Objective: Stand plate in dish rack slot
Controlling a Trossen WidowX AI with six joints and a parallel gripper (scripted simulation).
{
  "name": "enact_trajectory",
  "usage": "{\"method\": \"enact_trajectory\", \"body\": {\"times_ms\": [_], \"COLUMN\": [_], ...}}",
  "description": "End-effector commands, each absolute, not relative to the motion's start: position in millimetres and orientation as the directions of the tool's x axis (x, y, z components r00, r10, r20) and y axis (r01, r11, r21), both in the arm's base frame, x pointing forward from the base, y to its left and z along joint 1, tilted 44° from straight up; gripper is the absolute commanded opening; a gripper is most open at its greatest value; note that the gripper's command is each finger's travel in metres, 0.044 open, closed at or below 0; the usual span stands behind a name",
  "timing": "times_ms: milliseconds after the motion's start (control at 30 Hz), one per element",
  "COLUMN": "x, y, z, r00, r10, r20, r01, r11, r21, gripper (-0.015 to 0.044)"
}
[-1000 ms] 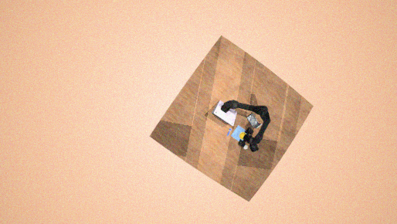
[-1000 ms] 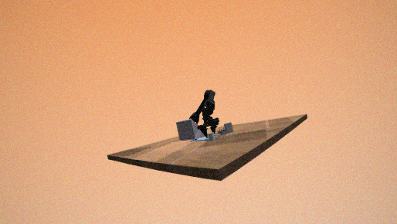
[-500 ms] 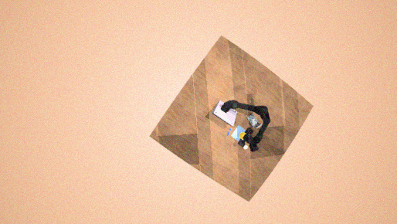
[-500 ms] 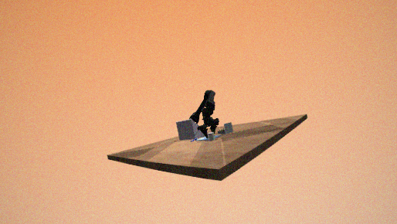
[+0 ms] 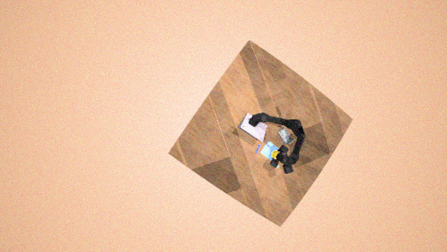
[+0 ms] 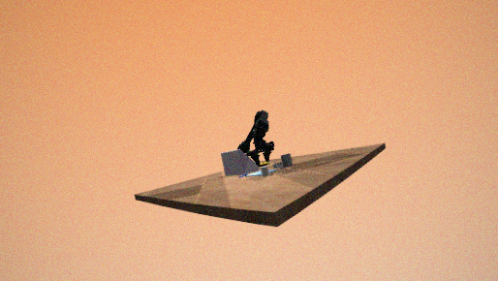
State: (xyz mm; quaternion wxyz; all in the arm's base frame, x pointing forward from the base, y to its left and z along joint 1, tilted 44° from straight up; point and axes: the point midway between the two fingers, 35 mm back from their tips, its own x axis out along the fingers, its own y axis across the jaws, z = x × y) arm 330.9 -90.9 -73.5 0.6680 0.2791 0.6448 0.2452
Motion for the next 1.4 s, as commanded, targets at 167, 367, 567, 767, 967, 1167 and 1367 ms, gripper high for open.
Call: {"method": "enact_trajectory", "body": {"times_ms": [167, 367, 567, 767, 967, 1167, 1367], "x": [334, 335, 335, 335, 335, 335, 333], "y": [-122, -140, -156, -170, -182, -184, -168], "z": [-46, -29, -13, 1, 15, 22, 45], "r00": [0.045, 0.046, 0.047, 0.045, 0.043, 0.043, 0.044], "r10": [0.682, 0.681, 0.68, 0.682, 0.685, 0.685, 0.681], "r20": [-0.73, -0.731, -0.732, -0.73, -0.727, -0.727, -0.731], "r01": [0.027, 0.028, 0.028, 0.027, 0.026, 0.048, 0.247], "r11": [0.73, 0.731, 0.731, 0.729, 0.727, 0.725, 0.701], "r21": [0.683, 0.682, 0.682, 0.684, 0.686, 0.687, 0.668], "gripper": [0.0, 0.0, 0.0, 0.0, 0.0, 0.0, 0.0]}}
